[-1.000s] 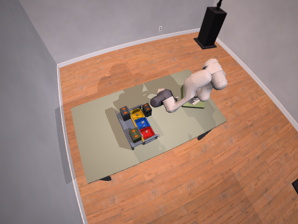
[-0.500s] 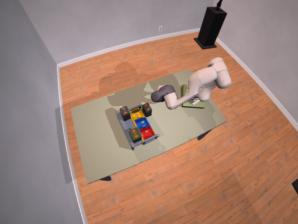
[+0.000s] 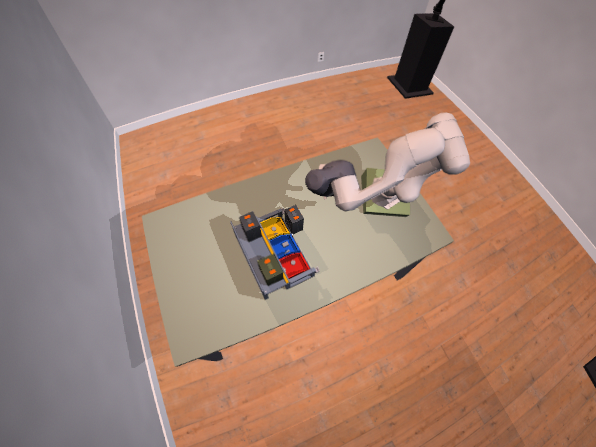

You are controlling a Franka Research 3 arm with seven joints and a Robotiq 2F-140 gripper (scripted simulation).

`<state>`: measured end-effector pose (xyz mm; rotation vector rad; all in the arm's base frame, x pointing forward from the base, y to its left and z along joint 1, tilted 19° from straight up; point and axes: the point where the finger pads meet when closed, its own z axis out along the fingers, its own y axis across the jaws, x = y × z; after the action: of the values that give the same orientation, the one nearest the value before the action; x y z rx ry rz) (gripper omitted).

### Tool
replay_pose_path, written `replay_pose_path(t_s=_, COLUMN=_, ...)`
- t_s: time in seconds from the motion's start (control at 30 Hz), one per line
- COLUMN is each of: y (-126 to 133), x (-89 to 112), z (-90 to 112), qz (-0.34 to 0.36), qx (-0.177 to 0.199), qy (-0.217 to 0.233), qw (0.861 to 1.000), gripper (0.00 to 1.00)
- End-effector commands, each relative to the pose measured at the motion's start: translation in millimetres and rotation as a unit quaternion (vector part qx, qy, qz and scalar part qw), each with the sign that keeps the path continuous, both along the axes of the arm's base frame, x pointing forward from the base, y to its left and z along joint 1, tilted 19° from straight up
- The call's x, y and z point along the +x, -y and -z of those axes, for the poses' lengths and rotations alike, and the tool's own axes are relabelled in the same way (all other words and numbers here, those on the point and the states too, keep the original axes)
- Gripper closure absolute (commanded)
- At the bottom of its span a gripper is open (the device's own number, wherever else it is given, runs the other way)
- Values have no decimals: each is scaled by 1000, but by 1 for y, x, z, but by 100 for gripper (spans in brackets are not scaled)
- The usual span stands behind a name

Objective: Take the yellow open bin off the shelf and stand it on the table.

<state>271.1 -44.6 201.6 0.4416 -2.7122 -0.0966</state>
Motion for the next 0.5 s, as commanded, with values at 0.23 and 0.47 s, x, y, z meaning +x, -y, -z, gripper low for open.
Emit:
replay_pose_path(t_s=0.23, y=-9, x=35, z=-31, qz=45, qx=40, qy=102, qw=993, gripper=43)
replay_pose_path(t_s=0.47, y=-9, x=35, z=-31, qz=45, qx=40, qy=102, qw=993, gripper=43)
